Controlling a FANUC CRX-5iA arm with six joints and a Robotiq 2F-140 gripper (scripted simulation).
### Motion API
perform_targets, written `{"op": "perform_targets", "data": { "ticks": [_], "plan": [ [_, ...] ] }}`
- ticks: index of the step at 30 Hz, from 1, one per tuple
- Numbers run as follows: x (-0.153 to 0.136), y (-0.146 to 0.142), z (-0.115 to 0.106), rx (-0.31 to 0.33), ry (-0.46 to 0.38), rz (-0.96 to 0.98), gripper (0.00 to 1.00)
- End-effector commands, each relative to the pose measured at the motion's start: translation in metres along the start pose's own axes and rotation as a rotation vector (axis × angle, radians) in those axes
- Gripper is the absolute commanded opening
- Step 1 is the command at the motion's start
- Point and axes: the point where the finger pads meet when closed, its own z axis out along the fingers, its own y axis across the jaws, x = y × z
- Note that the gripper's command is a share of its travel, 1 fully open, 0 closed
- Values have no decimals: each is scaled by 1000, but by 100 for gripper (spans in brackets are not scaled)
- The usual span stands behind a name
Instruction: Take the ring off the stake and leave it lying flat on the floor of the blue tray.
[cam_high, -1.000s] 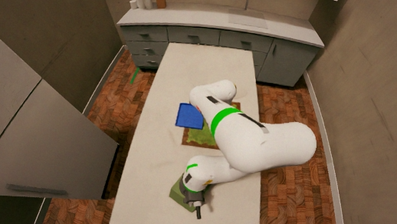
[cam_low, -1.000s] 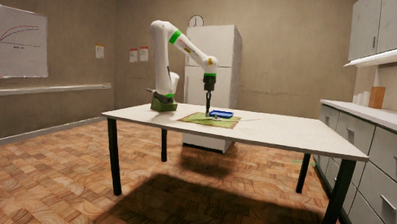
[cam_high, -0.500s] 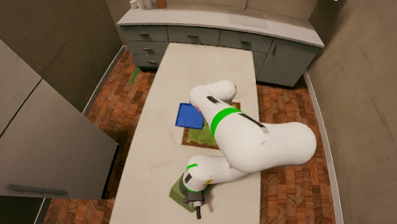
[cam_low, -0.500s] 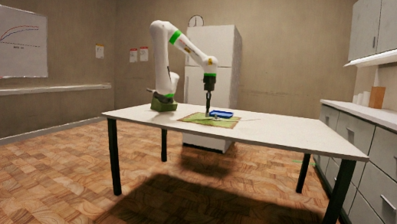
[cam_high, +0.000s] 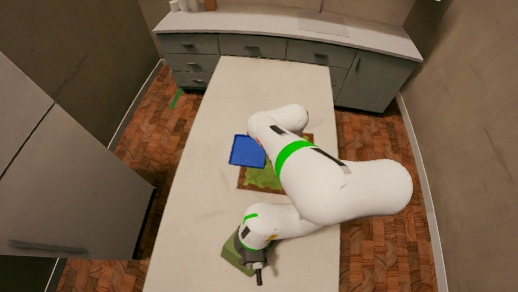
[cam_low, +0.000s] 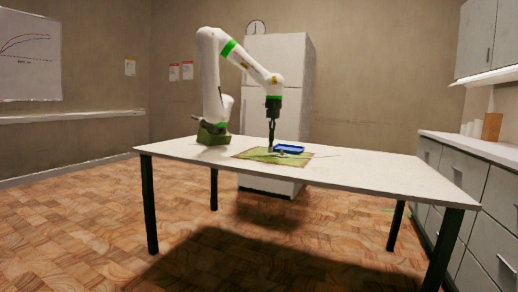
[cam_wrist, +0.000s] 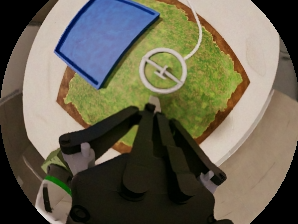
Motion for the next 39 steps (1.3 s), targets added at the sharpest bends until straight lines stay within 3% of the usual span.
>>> {"op": "perform_targets", "data": {
  "ticks": [1, 39],
  "plan": [
    [1, 0, 0, -1, 1, 0, 10],
    [0, 0, 5, -1, 1, 0, 10]
  ]
}}
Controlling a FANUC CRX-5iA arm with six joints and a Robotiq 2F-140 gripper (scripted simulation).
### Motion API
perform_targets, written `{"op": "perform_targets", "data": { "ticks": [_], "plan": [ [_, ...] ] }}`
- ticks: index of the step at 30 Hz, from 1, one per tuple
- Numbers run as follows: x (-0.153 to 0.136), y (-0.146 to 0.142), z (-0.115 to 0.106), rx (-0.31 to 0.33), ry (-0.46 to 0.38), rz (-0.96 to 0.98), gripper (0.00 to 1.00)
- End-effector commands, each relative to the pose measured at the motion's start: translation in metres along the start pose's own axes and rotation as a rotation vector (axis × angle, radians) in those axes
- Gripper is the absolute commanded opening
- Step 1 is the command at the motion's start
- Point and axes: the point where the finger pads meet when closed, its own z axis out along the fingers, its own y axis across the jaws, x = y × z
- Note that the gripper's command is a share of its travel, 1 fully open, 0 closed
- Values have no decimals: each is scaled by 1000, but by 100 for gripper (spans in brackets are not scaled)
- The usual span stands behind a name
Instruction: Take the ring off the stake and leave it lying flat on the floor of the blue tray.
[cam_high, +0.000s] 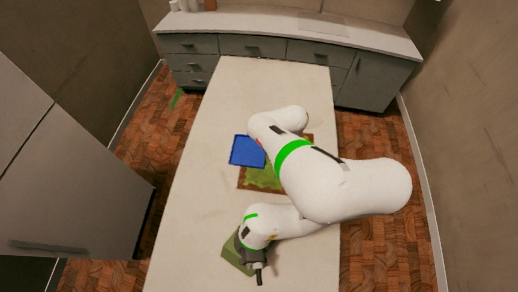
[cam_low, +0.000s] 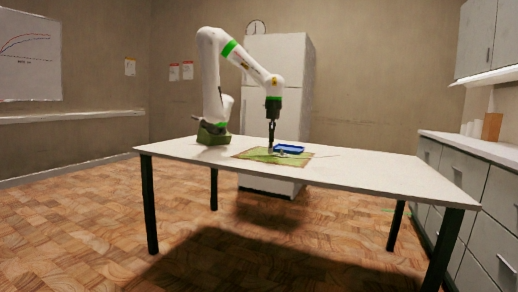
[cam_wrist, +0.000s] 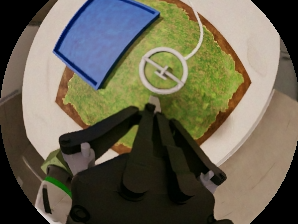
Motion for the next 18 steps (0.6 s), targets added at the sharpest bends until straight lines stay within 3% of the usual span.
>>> {"op": "perform_targets", "data": {
  "ticks": [1, 18],
  "plan": [
    [1, 0, 0, -1, 1, 0, 10],
    [0, 0, 6, -1, 1, 0, 10]
  ]
}}
